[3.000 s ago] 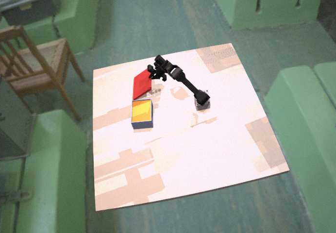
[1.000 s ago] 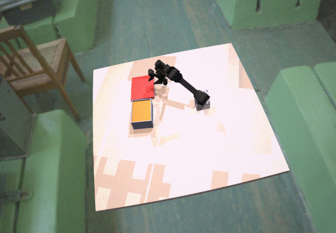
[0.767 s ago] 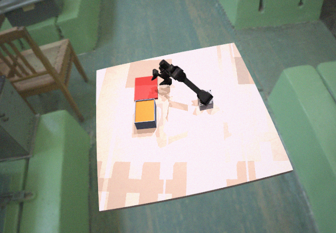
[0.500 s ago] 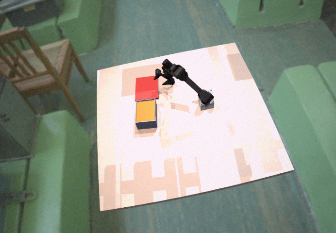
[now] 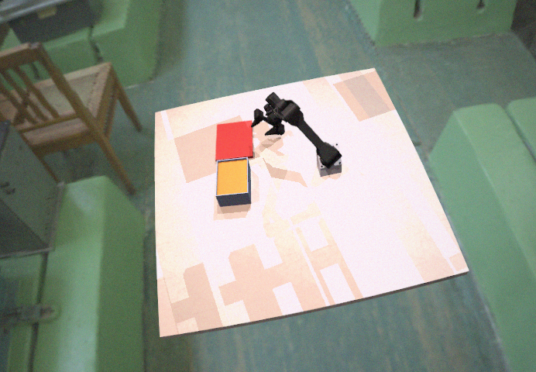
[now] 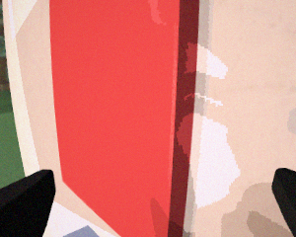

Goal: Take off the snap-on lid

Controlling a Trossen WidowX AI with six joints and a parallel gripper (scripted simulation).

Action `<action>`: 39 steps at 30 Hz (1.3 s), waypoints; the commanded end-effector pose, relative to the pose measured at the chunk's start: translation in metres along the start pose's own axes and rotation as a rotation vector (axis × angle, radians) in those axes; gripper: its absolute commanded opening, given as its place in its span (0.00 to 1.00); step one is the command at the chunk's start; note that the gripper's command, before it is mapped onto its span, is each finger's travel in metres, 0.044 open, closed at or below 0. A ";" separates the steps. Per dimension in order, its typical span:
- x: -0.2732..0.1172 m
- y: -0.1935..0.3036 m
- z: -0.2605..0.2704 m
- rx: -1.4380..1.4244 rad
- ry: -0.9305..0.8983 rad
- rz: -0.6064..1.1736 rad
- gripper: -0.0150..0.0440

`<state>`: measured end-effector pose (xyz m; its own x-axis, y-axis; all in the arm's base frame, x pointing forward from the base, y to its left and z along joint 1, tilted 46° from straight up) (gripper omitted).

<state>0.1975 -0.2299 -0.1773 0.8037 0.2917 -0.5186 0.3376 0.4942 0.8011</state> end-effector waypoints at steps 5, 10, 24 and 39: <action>-0.010 -0.002 -0.007 -0.001 -0.001 0.004 1.00; -0.016 -0.001 0.000 -0.002 -0.001 0.003 1.00; -0.041 0.002 0.014 -0.002 -0.001 0.002 1.00; -0.067 0.006 0.028 -0.002 0.000 0.000 1.00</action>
<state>0.1621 -0.2622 -0.1361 0.8015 0.2974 -0.5188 0.3406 0.4861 0.8048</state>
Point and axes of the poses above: the point midway between the two fingers, 35 mm back from their tips, its own x axis out along the fingers, its own z axis across the jaws, y = z × x, the point moved 6 cm from there along -x, back along the fingers, and after that the axes turned 15 degrees about x, right-handed, at the moved point
